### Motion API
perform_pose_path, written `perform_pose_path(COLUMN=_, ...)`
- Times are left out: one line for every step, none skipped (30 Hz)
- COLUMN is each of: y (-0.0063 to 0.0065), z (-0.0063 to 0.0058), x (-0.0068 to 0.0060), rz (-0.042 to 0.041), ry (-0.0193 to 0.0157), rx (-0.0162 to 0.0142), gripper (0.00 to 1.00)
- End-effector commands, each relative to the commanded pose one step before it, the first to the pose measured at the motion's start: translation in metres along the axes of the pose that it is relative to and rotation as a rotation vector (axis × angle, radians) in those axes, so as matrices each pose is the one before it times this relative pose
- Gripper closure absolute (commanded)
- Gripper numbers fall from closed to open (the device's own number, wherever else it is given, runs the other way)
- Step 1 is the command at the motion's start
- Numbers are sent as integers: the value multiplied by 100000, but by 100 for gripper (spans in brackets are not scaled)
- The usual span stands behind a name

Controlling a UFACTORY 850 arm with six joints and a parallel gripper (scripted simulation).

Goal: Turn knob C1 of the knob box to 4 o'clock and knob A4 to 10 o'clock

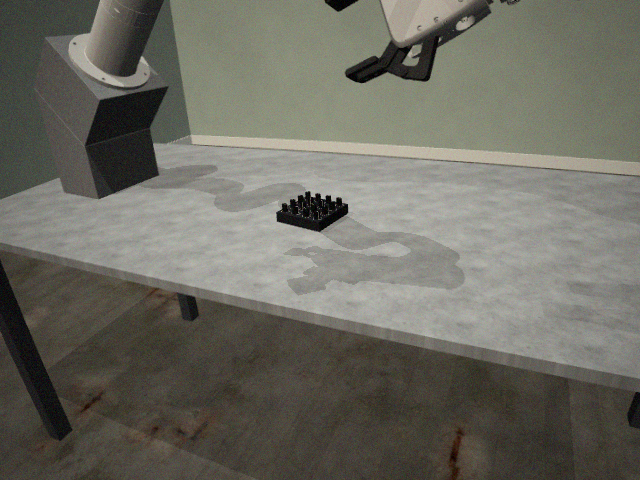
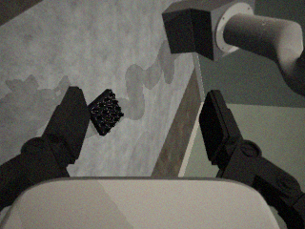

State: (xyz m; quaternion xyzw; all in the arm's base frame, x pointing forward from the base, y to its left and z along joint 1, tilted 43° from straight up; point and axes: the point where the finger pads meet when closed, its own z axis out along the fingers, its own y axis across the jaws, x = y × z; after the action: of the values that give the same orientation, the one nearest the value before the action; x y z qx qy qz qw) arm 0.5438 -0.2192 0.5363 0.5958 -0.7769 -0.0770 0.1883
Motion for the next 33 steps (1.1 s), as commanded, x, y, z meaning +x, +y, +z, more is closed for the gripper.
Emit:
perform_pose_path(y=52, z=-100, x=36, rz=71, ry=-12, rx=188, gripper=0)
perform_pose_path(y=0, z=0, x=0, rz=0, ry=0, rx=0, gripper=0)
perform_pose_path(y=0, z=0, x=0, rz=0, ry=0, rx=0, gripper=0)
perform_pose_path(y=0, z=0, x=0, rz=0, ry=0, rx=0, gripper=0)
perform_pose_path(y=0, z=0, x=0, rz=0, ry=0, rx=0, gripper=0)
perform_pose_path(y=0, z=0, x=0, rz=0, ry=0, rx=0, gripper=0)
perform_pose_path(y=0, z=0, x=0, rz=0, ry=0, rx=0, gripper=0)
perform_pose_path(y=0, z=0, x=0, rz=0, ry=0, rx=0, gripper=0)
perform_pose_path(y=0, z=0, x=0, rz=0, ry=0, rx=0, gripper=0)
perform_pose_path(y=0, z=0, x=0, rz=0, ry=0, rx=0, gripper=0)
perform_pose_path(y=0, z=0, x=0, rz=0, ry=0, rx=0, gripper=0)
perform_pose_path(y=0, z=0, x=0, rz=0, ry=0, rx=0, gripper=0)
perform_pose_path(y=0, z=0, x=0, rz=0, ry=0, rx=0, gripper=0)
perform_pose_path(y=0, z=0, x=0, rz=0, ry=0, rx=0, gripper=0)
perform_pose_path(y=0, z=0, x=0, rz=0, ry=0, rx=0, gripper=0)
perform_pose_path(y=0, z=0, x=0, rz=0, ry=0, rx=0, gripper=0)
perform_pose_path(y=0, z=0, x=0, rz=0, ry=0, rx=0, gripper=0)
perform_pose_path(y=45, z=-93, x=33, rz=72, ry=4, rx=180, gripper=0)
perform_pose_path(y=-5, z=8, x=11, rz=42, ry=74, rx=7, gripper=0)
perform_pose_path(y=-13, z=21, x=28, rz=109, ry=194, rx=20, gripper=0)
perform_pose_path(y=-24, z=39, x=52, rz=206, ry=367, rx=38, gripper=0)
perform_pose_path(y=-38, z=62, x=83, rz=326, ry=586, rx=63, gripper=0)
perform_pose_path(y=-55, z=88, x=120, rz=466, ry=845, rx=95, gripper=0)
perform_pose_path(y=-75, z=118, x=160, rz=621, ry=1141, rx=137, gripper=0)
perform_pose_path(y=-97, z=150, x=204, rz=785, ry=1467, rx=190, gripper=0)
perform_pose_path(y=-122, z=184, x=250, rz=951, ry=1818, rx=259, gripper=0)
perform_pose_path(y=-150, z=218, x=296, rz=1115, ry=2190, rx=345, gripper=0)
perform_pose_path(y=-180, z=251, x=341, rz=1269, ry=2576, rx=454, gripper=0)
perform_pose_path(y=-213, z=283, x=383, rz=1408, ry=2971, rx=589, gripper=0)
perform_pose_path(y=-249, z=312, x=422, rz=1525, ry=3368, rx=755, gripper=0)
perform_pose_path(y=-287, z=337, x=456, rz=1616, ry=3760, rx=955, gripper=0)
perform_pose_path(y=-329, z=357, x=482, rz=1675, ry=4139, rx=1193, gripper=0)
perform_pose_path(y=0, z=0, x=0, rz=0, ry=0, rx=0, gripper=0)
